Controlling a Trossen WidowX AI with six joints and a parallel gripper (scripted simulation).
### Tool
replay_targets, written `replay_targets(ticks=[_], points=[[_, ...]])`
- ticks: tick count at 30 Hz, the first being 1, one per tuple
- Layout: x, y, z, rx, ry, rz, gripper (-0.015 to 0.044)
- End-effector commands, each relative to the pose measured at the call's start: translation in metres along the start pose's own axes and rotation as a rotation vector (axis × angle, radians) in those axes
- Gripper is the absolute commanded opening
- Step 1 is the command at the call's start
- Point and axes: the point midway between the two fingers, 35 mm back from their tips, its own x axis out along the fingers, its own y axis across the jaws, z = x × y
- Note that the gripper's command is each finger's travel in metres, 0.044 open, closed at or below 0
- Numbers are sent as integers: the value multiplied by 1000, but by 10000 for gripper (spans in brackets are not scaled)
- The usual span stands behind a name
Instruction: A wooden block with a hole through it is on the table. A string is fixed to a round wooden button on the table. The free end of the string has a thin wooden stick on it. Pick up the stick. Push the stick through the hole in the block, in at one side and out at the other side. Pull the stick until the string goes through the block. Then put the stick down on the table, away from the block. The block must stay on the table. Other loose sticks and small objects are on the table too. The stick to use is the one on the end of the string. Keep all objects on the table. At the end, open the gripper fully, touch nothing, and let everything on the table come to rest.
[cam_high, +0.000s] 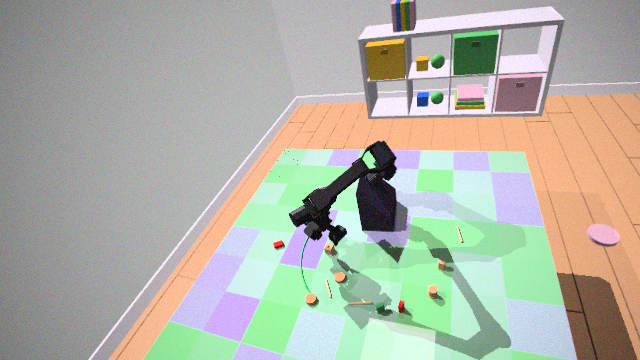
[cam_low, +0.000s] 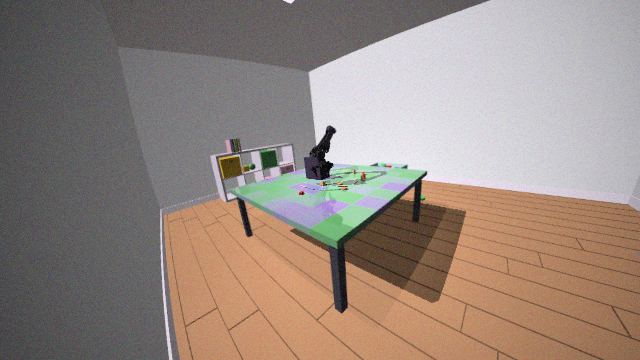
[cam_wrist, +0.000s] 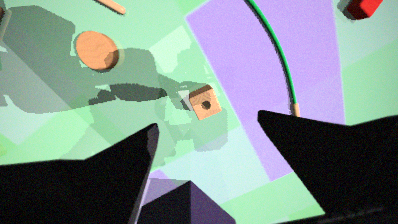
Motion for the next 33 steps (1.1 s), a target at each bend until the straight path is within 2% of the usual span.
replay_targets(ticks=[1,9,29,33], points=[[-6,-3,2,865,1,-7,440],[-8,-4,2,1233,0,-8,440],[-8,-4,2,1233,0,-8,440],[-8,-4,2,1253,0,-8,335]])
